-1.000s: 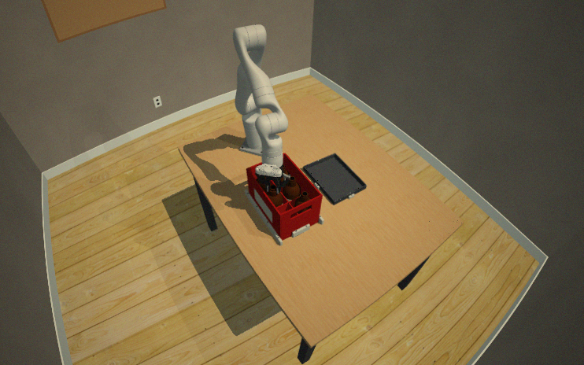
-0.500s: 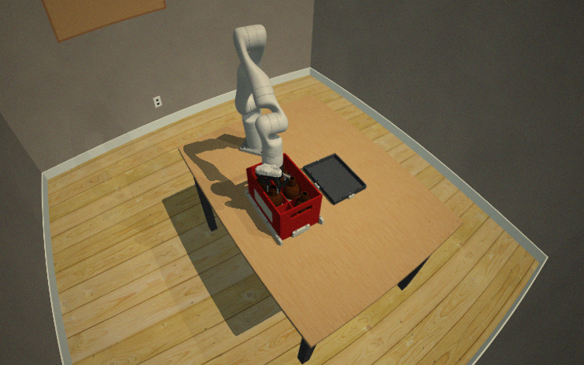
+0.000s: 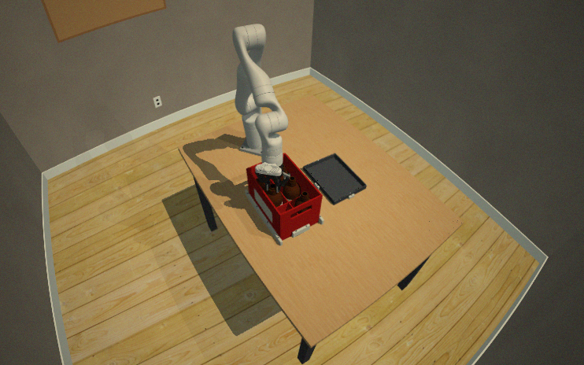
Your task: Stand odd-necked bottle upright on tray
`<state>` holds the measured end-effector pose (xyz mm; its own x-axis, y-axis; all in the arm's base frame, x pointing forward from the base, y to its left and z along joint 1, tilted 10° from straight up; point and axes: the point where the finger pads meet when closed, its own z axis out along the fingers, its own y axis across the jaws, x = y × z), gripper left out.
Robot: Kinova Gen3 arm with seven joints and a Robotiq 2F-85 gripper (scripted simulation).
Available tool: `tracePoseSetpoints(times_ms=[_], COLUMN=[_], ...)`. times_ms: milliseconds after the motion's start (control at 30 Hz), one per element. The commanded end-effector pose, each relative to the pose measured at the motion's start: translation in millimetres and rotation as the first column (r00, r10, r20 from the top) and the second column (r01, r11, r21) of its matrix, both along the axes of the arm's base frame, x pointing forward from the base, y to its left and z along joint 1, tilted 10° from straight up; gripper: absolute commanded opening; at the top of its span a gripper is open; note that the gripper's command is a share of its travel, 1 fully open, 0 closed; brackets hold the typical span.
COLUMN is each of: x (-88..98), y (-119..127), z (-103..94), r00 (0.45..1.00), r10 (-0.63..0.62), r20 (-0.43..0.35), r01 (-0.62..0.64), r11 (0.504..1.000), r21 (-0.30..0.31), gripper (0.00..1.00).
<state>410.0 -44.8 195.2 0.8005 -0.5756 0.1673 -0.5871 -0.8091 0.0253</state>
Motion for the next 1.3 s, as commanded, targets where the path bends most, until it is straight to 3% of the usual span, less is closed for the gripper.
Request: tracePoseSetpoints(times_ms=[0, 1267], x=[1.2, -0.7], y=[1, 3], z=[4.2, 33.9], r00=[1.0, 1.0], r10=[0.001, 0.001], r20=[0.006, 0.006], r01=[-0.001, -0.001], r11=[1.0, 1.0], r21=[0.001, 0.001], gripper=[0.0, 0.0])
